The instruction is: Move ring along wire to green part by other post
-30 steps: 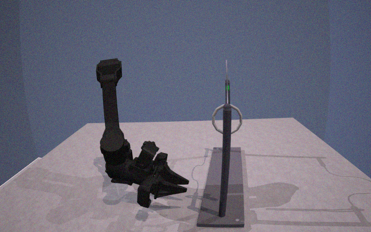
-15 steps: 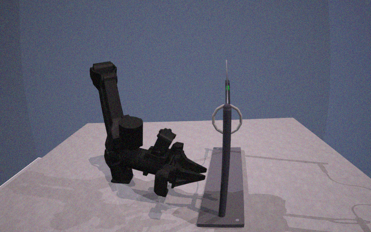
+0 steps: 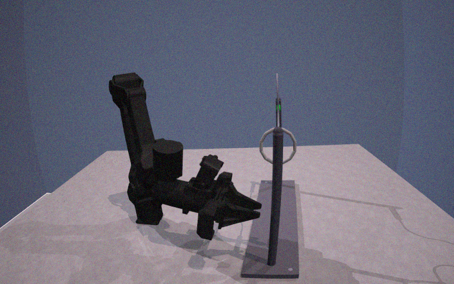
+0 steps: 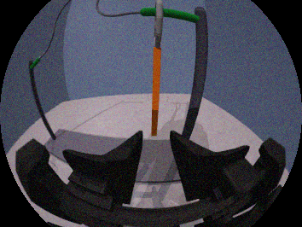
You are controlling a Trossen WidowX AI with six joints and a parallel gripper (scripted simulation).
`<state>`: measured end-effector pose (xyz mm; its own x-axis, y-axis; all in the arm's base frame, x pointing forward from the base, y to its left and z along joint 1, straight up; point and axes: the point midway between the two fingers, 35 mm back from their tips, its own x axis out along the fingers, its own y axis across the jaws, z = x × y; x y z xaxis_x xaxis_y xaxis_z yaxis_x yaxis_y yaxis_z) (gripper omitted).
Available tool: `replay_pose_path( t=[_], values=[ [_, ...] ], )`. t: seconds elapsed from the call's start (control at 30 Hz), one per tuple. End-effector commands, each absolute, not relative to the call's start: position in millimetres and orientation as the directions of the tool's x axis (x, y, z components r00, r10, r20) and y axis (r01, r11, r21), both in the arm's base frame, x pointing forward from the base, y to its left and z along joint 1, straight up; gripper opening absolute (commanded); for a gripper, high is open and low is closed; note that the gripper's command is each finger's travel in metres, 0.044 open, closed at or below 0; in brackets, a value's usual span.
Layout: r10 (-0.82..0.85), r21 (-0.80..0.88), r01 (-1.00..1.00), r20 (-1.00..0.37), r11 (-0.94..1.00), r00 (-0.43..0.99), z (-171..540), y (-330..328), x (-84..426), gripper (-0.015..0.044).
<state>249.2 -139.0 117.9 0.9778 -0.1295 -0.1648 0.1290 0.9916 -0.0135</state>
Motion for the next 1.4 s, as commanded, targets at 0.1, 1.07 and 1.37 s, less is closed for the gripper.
replay_pose_path(
  t=[0.1,1.07,1.37],
  values=[
    [-0.134,-0.011,0.134,-0.164,0.991,0.977,118.1,-142.3,259.3,0.016],
    [-0.134,-0.01,0.134,-0.159,0.991,0.978,110.0,-146.4,302.1,0.016],
    [-0.134,-0.01,0.134,-0.157,0.991,0.978,106.8,-145.9,311.7,0.016]
  ],
)
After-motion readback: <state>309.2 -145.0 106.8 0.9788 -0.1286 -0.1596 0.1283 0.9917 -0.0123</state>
